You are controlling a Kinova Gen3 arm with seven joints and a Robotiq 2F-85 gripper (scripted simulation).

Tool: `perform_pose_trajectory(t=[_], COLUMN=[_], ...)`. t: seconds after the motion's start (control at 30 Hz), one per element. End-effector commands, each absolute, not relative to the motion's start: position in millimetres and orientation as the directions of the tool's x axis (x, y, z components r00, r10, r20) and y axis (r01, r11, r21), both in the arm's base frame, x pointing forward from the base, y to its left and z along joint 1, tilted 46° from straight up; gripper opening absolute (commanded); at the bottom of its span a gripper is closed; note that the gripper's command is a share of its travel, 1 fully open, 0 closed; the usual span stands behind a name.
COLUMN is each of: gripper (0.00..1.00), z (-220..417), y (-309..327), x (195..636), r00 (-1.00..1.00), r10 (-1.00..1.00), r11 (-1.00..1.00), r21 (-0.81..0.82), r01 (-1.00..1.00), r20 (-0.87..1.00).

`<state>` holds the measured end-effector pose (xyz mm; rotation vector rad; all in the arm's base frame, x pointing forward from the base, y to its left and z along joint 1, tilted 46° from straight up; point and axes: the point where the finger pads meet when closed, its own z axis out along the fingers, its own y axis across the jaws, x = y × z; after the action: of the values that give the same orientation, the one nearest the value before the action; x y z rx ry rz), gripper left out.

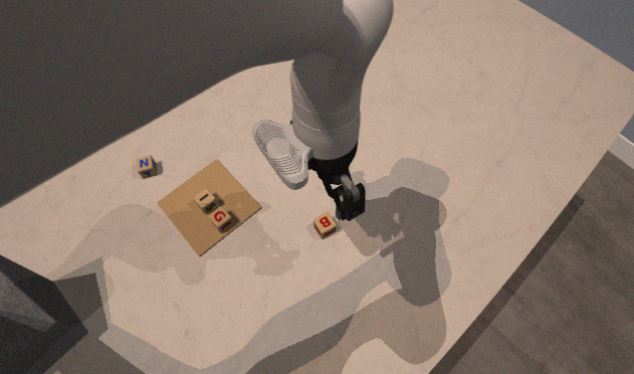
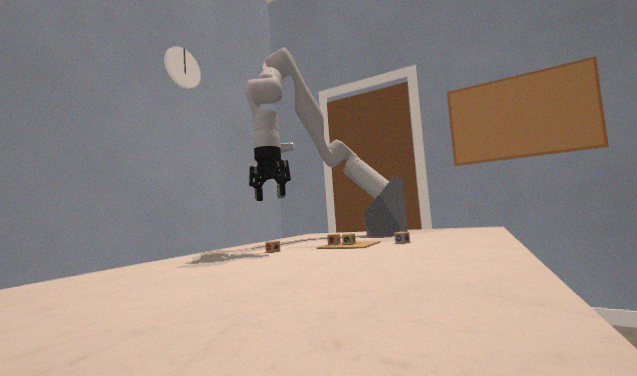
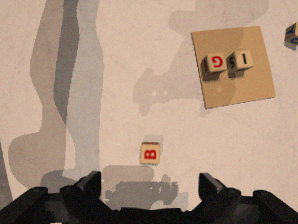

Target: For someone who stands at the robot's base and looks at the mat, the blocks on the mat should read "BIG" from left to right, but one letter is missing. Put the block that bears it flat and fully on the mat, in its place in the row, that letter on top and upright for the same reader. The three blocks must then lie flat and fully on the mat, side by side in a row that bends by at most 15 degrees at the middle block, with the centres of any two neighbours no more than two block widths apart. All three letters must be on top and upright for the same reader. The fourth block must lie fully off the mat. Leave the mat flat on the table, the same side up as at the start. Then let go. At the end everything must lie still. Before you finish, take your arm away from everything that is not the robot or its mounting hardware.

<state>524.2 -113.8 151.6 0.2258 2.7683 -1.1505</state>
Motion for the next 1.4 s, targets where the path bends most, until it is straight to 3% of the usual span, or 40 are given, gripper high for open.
perform_pose_trajectory(t=[0.0, 0.6, 1.0, 1.37], gripper=[1.00, 1.00, 1.00, 1.00], z=[152, 148, 143, 136], y=[-113, -116, -119, -124], x=[525, 522, 520, 516], r00=[-0.981, -0.998, -0.982, -0.867], r10=[0.081, -0.021, -0.161, -0.368], r11=[0.698, 0.702, 0.682, 0.595], r21=[-0.692, -0.712, -0.708, -0.631], r01=[0.183, 0.029, -0.184, -0.498], r20=[-0.178, -0.062, 0.099, 0.337])
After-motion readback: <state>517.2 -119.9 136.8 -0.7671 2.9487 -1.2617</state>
